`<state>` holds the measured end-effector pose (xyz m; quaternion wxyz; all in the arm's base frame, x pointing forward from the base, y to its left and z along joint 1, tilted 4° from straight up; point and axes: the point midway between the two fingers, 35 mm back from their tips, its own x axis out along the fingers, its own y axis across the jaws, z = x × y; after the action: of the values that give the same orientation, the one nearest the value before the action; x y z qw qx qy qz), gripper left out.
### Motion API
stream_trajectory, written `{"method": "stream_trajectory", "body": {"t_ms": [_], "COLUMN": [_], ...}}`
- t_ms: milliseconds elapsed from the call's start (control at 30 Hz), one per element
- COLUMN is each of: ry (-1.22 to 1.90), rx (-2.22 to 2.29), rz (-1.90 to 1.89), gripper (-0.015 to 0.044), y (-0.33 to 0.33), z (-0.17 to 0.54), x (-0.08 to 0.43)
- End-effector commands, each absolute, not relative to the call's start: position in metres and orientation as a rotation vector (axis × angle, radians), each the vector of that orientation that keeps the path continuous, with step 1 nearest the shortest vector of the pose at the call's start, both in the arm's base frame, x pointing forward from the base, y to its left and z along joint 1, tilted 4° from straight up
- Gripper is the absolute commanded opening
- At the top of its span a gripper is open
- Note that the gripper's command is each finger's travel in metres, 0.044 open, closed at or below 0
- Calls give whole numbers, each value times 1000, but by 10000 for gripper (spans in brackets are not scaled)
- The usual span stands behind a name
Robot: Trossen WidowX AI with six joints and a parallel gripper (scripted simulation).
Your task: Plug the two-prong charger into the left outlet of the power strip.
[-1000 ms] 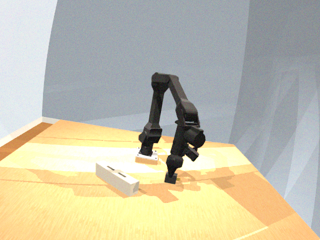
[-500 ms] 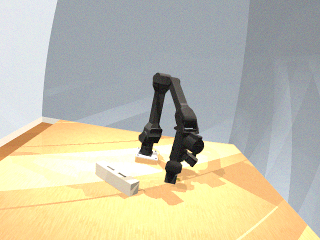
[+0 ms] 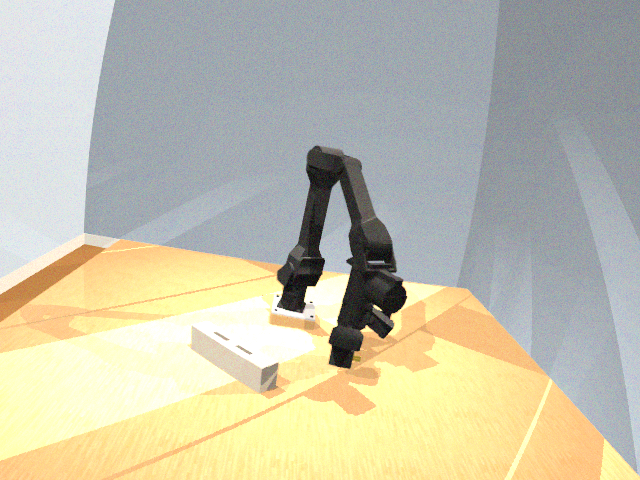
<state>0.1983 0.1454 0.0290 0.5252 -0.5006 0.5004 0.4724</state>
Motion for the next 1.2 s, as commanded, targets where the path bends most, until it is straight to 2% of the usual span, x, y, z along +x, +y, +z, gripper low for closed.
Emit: {"method": "stream_trajectory", "body": {"t_ms": [0, 100, 367, 500, 867, 1167], "ry": [1197, 1197, 1197, 1198, 1202, 1253], "rx": [-1197, -1197, -1197, -1197, -1193, -1103], "rz": [1130, 1130, 1130, 1130, 1132, 1056], "gripper": [230, 151, 98, 0, 0, 0], "y": [146, 146, 146, 145, 141, 134], "z": [29, 29, 29, 36, 82, 81], "x": [198, 198, 198, 199, 196, 199]}}
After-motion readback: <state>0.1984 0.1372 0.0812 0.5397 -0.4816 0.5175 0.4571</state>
